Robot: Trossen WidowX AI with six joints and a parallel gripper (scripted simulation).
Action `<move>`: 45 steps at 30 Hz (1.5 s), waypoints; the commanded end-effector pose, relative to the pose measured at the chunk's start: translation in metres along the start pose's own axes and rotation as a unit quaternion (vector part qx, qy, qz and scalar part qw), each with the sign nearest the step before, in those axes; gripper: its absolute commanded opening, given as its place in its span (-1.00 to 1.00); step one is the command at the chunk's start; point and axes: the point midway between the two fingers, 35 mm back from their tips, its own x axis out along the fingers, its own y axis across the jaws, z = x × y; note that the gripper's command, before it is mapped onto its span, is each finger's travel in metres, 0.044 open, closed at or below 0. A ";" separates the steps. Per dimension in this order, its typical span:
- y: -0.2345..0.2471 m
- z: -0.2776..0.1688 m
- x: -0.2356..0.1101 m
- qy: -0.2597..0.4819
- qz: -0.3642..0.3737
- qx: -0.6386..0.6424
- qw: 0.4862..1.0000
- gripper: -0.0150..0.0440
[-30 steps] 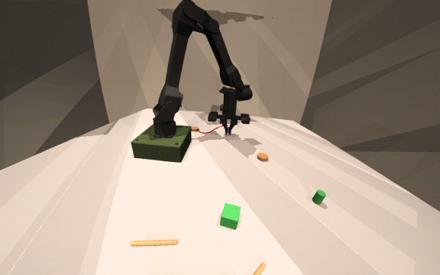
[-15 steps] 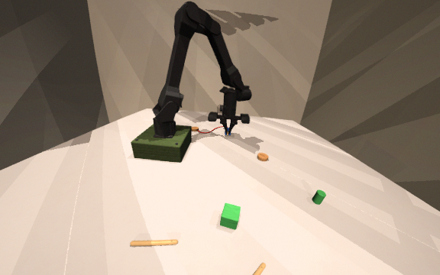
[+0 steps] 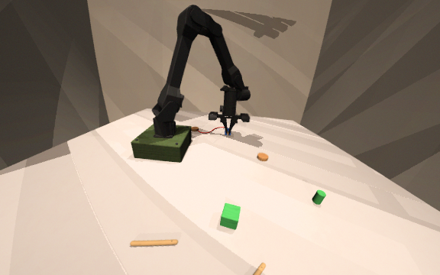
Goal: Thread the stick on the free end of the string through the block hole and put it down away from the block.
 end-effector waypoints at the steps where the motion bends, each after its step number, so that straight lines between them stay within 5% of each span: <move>1: 0.000 -0.005 0.001 0.009 0.000 -0.001 1.000 -0.49; 45: 0.003 -0.041 0.002 0.017 -0.023 0.005 1.000 -0.49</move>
